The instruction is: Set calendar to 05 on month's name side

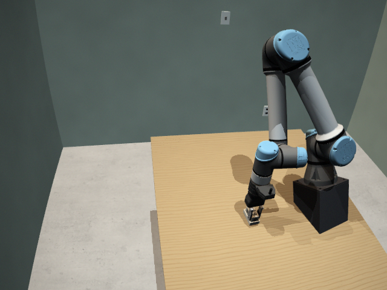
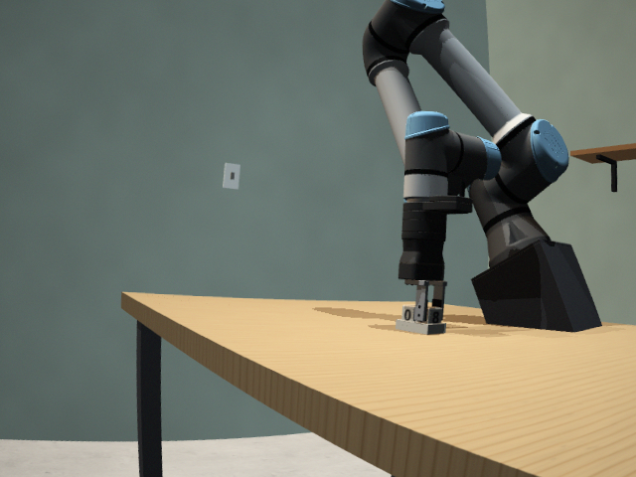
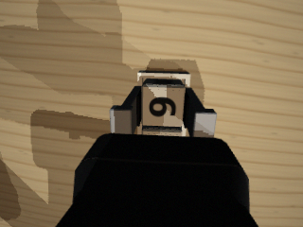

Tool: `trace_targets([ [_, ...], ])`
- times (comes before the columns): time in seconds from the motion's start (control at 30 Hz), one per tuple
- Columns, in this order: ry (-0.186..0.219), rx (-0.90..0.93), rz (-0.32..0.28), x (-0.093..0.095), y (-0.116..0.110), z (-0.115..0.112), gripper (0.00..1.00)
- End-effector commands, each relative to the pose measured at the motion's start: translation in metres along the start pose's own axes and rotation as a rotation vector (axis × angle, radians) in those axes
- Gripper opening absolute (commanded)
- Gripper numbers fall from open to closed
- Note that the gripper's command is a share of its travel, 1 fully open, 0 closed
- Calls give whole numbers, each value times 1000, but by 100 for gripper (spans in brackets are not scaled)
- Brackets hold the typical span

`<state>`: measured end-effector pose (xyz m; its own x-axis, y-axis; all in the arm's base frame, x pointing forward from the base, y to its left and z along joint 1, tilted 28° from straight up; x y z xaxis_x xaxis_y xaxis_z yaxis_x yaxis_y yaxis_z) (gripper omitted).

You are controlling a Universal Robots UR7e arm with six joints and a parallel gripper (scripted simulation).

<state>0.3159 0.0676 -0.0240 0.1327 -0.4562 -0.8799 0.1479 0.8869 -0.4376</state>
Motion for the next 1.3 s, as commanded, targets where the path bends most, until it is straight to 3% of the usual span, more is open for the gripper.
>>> trace_targets([
  [0.0, -1, 0, 0, 0, 0, 0, 60],
  [0.23, -1, 0, 0, 0, 0, 0, 60],
  [0.37, -1, 0, 0, 0, 0, 0, 72],
  [0.53, -1, 0, 0, 0, 0, 0, 78],
  [0.57, -1, 0, 0, 0, 0, 0, 84],
  [0.7, -1, 0, 0, 0, 0, 0, 84],
  [0.73, -1, 0, 0, 0, 0, 0, 90],
  [1.27, -1, 0, 0, -1, 0, 0, 90],
])
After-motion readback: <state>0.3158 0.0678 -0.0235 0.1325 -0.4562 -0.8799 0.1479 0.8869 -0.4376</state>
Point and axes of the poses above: the point where the finger pads meet when closed, its own x axis out along the fingers, its own z axis across the jaws, y = z × x, the point moved 6 cm from there along -x, back along the fingers, and after that the axes turned 15 degrees about x, right-handed, at the moved point
